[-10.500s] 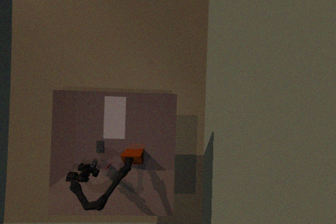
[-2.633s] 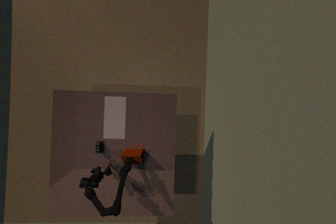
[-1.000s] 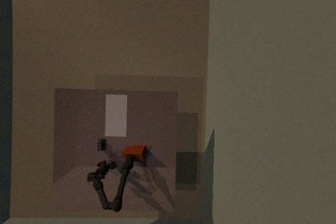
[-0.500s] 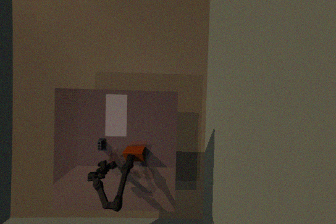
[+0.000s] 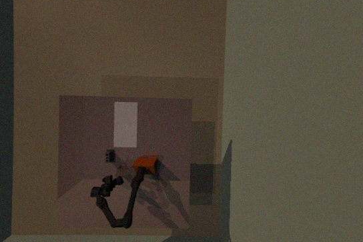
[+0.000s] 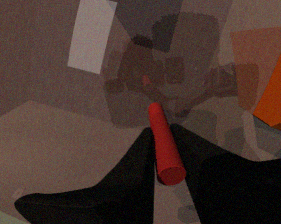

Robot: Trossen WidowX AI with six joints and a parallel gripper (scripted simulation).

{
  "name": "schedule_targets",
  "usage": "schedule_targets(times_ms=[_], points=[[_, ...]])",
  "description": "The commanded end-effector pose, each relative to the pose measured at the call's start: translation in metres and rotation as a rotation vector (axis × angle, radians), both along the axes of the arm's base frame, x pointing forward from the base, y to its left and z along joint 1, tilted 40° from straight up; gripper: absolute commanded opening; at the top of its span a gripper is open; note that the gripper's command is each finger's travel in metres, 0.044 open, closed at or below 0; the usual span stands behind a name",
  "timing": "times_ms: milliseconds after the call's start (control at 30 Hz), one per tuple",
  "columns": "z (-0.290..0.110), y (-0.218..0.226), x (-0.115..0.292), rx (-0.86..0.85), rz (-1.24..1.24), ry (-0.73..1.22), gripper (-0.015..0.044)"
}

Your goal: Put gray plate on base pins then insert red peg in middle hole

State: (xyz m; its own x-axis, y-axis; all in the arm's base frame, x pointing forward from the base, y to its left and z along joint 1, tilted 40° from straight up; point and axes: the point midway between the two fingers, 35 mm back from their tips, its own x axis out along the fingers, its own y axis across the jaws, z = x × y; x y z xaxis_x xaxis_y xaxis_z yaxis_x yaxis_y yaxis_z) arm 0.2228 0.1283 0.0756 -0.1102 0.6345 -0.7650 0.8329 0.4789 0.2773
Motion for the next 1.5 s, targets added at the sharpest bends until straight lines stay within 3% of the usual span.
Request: schedule_targets(times_ms=[0,267,1467], points=[[0.011,-0.008,0.005,-0.002,0.000,-0.018,0.0000],[0.030,-0.025,0.007,-0.001,0.000,-0.017,0.0000],[-0.018,-0.069,0.082,-0.010,-0.002,-0.015,0.0000]])
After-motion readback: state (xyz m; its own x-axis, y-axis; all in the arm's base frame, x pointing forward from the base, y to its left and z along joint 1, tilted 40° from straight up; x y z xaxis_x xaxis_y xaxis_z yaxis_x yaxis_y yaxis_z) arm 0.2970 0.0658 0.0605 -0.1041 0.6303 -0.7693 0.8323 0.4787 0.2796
